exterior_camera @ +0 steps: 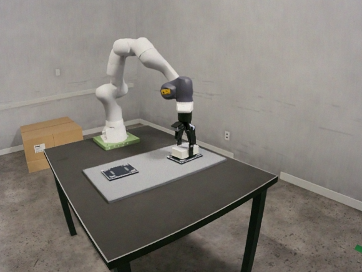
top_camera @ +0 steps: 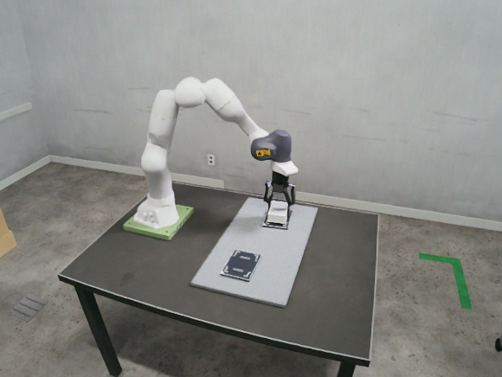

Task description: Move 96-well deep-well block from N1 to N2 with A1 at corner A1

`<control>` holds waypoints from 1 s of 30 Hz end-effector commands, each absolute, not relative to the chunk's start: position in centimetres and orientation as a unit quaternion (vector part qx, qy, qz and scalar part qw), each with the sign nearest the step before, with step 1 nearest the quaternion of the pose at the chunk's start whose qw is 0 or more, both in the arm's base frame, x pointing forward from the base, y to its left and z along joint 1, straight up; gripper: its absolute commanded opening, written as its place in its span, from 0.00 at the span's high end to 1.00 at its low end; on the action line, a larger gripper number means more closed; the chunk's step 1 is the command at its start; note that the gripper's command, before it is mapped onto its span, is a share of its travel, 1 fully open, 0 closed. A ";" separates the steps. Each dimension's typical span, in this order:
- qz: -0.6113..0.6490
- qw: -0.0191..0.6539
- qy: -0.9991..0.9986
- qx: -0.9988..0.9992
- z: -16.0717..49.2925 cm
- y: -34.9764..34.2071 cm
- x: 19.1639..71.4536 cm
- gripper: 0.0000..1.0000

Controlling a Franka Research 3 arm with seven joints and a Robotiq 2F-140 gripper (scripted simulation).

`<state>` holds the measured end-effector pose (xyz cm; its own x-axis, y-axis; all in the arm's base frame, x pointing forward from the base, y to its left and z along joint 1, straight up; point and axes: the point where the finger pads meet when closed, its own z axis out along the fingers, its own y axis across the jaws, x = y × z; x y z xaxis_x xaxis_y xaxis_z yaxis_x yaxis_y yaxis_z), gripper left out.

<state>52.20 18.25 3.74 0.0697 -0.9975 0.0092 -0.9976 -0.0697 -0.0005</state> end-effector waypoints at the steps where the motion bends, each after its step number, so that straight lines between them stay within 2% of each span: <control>1: 0.004 0.000 -0.682 0.731 3.8 18.4 52.4 0.40; 30: 0.004 0.000 -0.682 0.731 3.3 18.3 52.3 0.40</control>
